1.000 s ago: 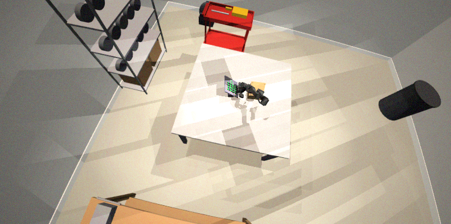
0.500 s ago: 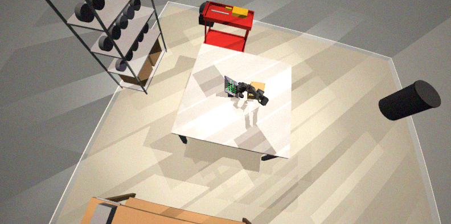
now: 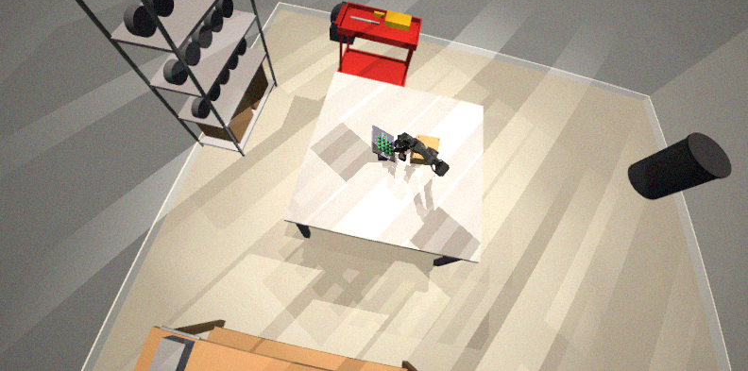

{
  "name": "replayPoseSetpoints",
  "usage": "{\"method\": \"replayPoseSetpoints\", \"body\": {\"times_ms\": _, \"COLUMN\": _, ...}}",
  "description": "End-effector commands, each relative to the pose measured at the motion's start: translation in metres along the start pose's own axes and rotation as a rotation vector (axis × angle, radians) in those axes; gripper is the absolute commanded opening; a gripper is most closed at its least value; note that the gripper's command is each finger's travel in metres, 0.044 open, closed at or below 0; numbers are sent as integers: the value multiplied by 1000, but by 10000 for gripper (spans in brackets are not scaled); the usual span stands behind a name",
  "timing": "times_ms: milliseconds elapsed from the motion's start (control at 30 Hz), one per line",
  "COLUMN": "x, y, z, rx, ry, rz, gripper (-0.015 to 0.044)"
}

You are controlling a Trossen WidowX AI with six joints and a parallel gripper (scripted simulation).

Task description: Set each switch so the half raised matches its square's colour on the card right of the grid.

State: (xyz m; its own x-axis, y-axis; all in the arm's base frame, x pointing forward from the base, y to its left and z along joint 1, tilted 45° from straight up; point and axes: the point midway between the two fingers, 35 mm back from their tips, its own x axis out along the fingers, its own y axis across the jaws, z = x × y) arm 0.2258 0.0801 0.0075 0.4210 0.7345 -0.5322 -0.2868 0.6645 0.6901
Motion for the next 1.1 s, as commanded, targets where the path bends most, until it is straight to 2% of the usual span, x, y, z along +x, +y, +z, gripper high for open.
{"method": "replayPoseSetpoints", "body": {"times_ms": 0, "x": -31, "y": 2, "z": 0, "rx": -4, "ry": -21, "rz": 7, "gripper": 0}}
{"method": "replayPoseSetpoints", "body": {"times_ms": 67, "x": -42, "y": 4, "z": 0, "rx": -2, "ry": -33, "rz": 11, "gripper": 0}}
{"method": "replayPoseSetpoints", "body": {"times_ms": 300, "x": -44, "y": 4, "z": 0, "rx": -1, "ry": -35, "rz": 11, "gripper": 0}}
{"method": "replayPoseSetpoints", "body": {"times_ms": 567, "x": -43, "y": -46, "z": 0, "rx": -4, "ry": -34, "rz": 8, "gripper": 0}}
{"method": "replayPoseSetpoints", "body": {"times_ms": 667, "x": -43, "y": -51, "z": 0, "rx": -4, "ry": -35, "rz": 9, "gripper": 0}}
{"method": "replayPoseSetpoints", "body": {"times_ms": 867, "x": -9, "y": -51, "z": 2, "rx": -4, "ry": -11, "rz": 10, "gripper": 0}}
{"method": "replayPoseSetpoints", "body": {"times_ms": 1067, "x": -6, "y": -50, "z": 2, "rx": -4, "ry": -11, "rz": 11, "gripper": 0}}
